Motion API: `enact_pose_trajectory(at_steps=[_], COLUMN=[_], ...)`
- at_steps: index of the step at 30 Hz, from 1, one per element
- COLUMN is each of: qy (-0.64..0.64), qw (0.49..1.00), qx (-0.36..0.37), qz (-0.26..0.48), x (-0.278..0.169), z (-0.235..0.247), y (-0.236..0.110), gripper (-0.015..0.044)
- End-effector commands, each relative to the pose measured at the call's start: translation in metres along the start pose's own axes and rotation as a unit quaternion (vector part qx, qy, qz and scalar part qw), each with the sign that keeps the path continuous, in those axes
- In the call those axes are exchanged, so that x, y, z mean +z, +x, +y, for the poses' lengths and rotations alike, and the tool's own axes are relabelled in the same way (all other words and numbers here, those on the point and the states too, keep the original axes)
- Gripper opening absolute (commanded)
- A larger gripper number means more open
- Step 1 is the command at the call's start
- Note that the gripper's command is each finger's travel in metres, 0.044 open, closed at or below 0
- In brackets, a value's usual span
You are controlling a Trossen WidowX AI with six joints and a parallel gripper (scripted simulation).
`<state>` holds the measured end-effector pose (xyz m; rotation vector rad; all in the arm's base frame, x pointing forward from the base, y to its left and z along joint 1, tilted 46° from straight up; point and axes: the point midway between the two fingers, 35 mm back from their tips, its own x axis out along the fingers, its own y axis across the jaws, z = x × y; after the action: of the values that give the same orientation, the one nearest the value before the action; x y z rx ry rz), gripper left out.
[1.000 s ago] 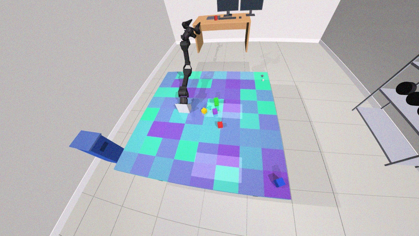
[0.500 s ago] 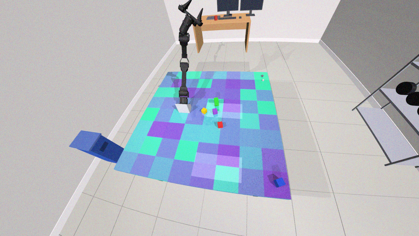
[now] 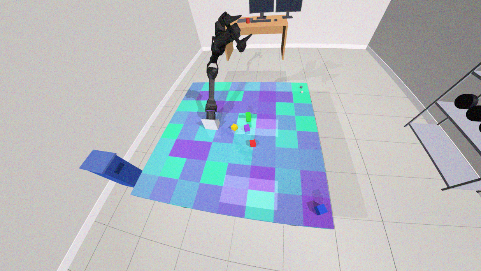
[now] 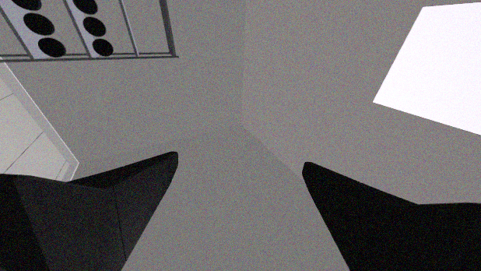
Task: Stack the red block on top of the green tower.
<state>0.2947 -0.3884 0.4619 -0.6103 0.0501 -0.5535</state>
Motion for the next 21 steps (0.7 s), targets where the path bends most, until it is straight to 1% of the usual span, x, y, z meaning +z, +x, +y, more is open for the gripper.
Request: enact_pose_trajectory(at_steps=[1,6,11,16,21], qy=[0.023,0.055,0.083,0.107,0.128], qw=[0.996,0.976,0.942,0.893,0.829], qx=[0.068,0.158,0.251,0.344,0.434], qz=[0.061,0.137,0.207,0.271,0.328], x=[-0.05,-0.11,-0.163,-0.207,-0.242], z=[0.042,0.103,0.169,0.236,0.302], y=[0.025,0.045,0.05,0.04,0.018], gripper=[0.044,0.044,0.044,0.044,0.044])
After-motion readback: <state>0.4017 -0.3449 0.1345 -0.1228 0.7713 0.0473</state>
